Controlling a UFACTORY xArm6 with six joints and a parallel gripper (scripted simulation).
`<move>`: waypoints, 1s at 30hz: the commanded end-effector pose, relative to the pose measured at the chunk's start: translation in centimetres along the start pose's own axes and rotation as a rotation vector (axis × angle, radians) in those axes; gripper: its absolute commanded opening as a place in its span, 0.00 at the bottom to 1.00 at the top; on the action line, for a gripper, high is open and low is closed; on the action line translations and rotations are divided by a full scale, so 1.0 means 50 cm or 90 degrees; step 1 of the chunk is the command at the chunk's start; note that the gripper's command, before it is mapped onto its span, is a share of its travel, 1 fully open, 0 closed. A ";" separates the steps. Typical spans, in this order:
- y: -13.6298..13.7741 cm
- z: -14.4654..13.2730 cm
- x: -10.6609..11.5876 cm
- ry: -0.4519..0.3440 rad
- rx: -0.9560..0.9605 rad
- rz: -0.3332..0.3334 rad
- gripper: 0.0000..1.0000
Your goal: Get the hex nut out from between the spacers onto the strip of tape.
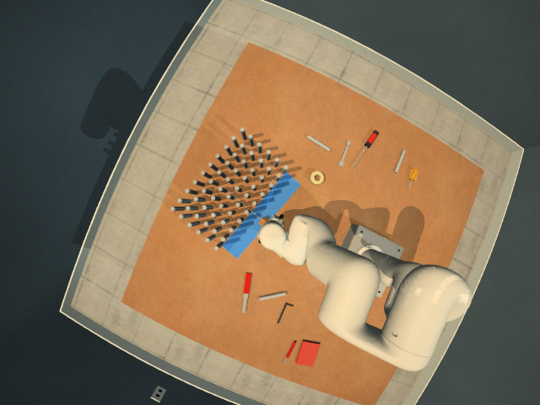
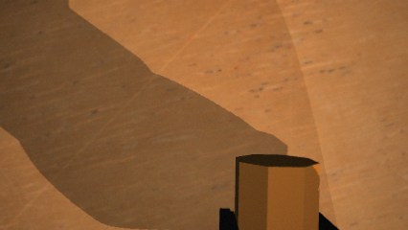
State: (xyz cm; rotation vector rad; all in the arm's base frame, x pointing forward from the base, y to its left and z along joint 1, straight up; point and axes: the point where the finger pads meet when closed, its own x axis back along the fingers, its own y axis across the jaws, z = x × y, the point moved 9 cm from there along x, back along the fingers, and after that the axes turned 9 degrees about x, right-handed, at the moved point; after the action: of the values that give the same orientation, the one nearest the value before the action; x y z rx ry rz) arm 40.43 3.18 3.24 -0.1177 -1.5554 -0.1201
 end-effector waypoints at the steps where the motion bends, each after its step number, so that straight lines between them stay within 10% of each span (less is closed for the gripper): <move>1: 0.001 0.001 0.002 -0.002 0.000 -0.001 0.00; 30: 0.007 0.091 0.002 -0.002 0.000 -0.001 0.00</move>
State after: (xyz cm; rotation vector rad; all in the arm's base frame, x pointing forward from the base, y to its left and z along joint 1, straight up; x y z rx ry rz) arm 36.52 4.07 3.27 -0.1177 -1.5555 -0.1201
